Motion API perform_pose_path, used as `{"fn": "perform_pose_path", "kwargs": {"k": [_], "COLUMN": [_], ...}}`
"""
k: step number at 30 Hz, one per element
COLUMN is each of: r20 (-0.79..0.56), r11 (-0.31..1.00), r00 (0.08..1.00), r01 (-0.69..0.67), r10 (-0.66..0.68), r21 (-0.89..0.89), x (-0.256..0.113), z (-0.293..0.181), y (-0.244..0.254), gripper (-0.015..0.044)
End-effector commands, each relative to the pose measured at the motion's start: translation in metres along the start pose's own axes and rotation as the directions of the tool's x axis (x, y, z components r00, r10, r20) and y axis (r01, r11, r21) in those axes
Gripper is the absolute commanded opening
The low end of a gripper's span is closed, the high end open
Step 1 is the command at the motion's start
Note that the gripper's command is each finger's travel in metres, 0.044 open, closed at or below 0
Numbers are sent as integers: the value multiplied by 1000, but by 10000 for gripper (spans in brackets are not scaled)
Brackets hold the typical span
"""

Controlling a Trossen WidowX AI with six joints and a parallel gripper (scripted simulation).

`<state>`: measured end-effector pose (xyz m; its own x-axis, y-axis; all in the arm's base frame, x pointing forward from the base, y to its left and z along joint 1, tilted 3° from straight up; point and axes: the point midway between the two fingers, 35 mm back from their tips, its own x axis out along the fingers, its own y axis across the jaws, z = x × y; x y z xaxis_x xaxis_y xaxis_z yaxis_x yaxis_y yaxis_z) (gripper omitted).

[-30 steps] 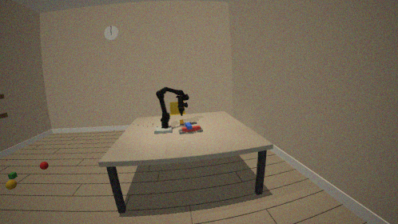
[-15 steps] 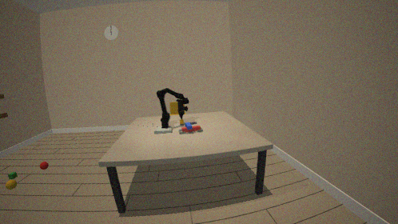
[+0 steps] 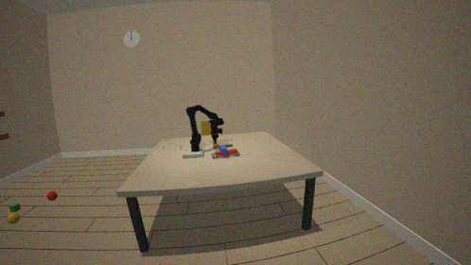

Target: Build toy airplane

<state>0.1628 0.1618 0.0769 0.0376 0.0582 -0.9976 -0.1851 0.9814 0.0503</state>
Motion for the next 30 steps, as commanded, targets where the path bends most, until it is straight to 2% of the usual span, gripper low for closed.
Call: {"fn": "perform_pose_path", "kwargs": {"k": [1, 16, 30], "r20": [-3, -3, -3], "r11": [1000, 1000, 1000], "r00": [1000, 1000, 1000], "r01": [3, 3, 3], "r10": [-3, -3, -3], "r21": [5, 5, 5], "x": [8, 29, 29], "z": [-1, -2, -2], "y": [-1, -2, -2], "gripper": [440, 440, 72]}}
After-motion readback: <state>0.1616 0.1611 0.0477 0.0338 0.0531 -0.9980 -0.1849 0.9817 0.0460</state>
